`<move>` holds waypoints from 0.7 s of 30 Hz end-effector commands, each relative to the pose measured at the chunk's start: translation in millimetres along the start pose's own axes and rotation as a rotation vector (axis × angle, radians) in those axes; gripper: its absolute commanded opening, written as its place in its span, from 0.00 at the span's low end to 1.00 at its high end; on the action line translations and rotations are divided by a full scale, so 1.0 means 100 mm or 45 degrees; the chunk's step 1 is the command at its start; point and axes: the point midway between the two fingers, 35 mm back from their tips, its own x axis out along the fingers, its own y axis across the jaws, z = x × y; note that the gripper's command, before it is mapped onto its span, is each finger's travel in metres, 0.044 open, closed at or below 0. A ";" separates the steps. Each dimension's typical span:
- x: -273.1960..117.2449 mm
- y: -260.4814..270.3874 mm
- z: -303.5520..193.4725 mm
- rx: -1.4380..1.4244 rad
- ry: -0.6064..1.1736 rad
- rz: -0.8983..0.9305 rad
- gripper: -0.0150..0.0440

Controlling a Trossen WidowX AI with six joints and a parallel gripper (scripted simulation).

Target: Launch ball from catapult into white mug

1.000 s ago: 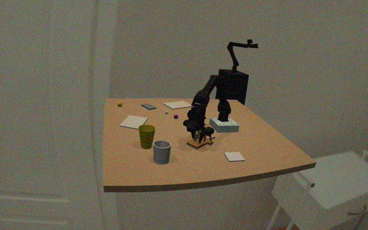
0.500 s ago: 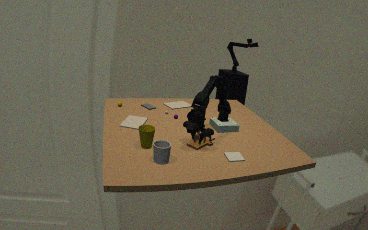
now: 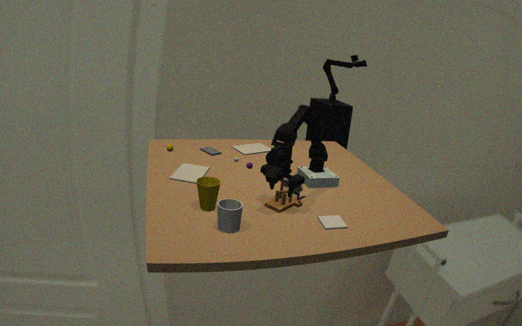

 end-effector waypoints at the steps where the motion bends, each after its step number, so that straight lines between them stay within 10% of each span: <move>1: -0.58 0.00 0.00 0.004 -0.056 0.011 1.00; 17: -1.10 -0.01 -0.05 -0.001 -0.055 0.010 1.00; 21: -0.83 -0.49 -0.03 0.072 -0.029 0.003 0.82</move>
